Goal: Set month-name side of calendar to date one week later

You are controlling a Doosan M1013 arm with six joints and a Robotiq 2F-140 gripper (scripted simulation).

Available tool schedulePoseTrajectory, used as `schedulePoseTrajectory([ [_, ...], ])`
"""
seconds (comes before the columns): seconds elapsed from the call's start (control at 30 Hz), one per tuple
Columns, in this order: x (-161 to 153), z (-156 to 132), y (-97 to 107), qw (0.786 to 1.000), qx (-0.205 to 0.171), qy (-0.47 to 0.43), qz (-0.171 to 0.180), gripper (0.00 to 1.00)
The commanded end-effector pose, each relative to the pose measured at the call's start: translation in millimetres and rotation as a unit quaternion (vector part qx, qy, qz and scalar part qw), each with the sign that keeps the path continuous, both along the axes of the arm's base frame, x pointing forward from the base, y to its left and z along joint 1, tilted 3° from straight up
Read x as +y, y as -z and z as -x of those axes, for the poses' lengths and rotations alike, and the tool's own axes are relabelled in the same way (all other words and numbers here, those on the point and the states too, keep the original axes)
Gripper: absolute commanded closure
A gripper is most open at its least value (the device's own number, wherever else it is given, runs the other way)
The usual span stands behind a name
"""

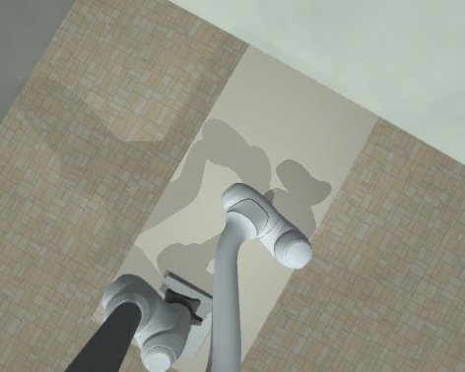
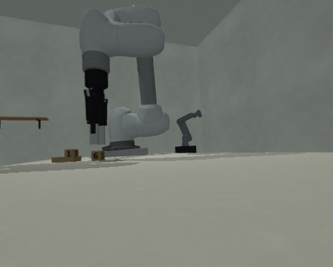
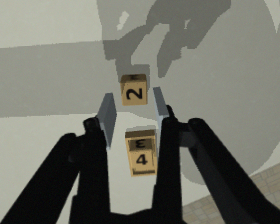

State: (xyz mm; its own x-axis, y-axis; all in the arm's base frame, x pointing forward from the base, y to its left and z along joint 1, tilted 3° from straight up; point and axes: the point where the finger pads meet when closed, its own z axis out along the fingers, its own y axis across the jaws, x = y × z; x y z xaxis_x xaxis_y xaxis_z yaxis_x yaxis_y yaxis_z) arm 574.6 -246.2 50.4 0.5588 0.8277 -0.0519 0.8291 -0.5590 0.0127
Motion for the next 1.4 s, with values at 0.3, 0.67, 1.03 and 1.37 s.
schedulePoseTrajectory([
  [0.3,-0.5,0.1,9.2,1.000,0.000,0.000,0.000,0.64],
  [0.67,-0.6,0.2,12.1,1.000,0.000,0.000,0.000,0.64],
  [1.03,-0.6,0.2,12.1,1.000,0.000,0.000,0.000,0.64],
  [1.37,-0.6,0.2,12.1,1.000,0.000,0.000,0.000,0.64],
])
